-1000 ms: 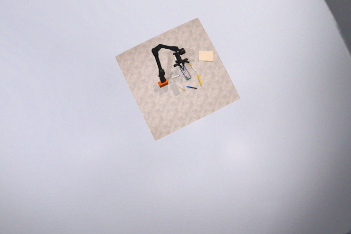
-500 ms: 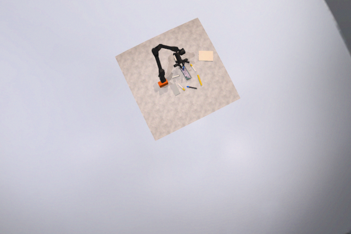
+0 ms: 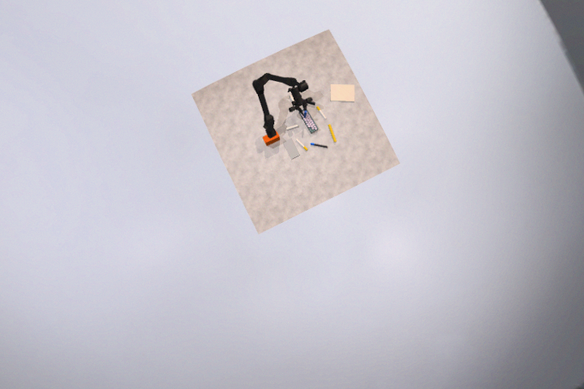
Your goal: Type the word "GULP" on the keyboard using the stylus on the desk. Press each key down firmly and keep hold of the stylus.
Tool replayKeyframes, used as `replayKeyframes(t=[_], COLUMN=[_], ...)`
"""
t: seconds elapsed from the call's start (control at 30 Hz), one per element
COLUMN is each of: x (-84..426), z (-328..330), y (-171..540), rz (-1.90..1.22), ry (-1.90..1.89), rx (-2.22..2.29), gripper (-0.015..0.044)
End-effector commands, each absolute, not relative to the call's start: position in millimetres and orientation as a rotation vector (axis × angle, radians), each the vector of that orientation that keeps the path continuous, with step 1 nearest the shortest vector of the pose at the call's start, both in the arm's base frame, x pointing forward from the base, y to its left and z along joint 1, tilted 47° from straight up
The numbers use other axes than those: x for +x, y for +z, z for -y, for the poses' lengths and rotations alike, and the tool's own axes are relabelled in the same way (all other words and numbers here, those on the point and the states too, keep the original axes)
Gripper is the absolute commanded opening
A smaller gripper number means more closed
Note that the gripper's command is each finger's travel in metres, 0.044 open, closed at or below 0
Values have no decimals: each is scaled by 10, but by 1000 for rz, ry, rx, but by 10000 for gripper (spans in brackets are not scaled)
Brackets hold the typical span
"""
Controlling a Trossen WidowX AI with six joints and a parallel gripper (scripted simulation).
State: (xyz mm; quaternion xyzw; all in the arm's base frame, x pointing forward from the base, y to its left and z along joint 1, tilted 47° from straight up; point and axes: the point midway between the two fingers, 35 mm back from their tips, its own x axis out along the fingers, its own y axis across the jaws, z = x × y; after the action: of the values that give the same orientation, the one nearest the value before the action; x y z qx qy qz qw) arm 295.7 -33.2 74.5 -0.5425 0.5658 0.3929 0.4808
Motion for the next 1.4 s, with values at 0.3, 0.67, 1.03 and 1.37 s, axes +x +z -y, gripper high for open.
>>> replayKeyframes(t=[0.3,0.67,1.03,1.37], x=[2907,2916,3086,3108], z=[594,581,573,429], y=[988,978,1093,960], rz=[-1384,-1386,-1383,-1382], ry=[956,954,956,956], rx=[-1323,-1319,-1323,-1322], gripper=[81,12,0,0])
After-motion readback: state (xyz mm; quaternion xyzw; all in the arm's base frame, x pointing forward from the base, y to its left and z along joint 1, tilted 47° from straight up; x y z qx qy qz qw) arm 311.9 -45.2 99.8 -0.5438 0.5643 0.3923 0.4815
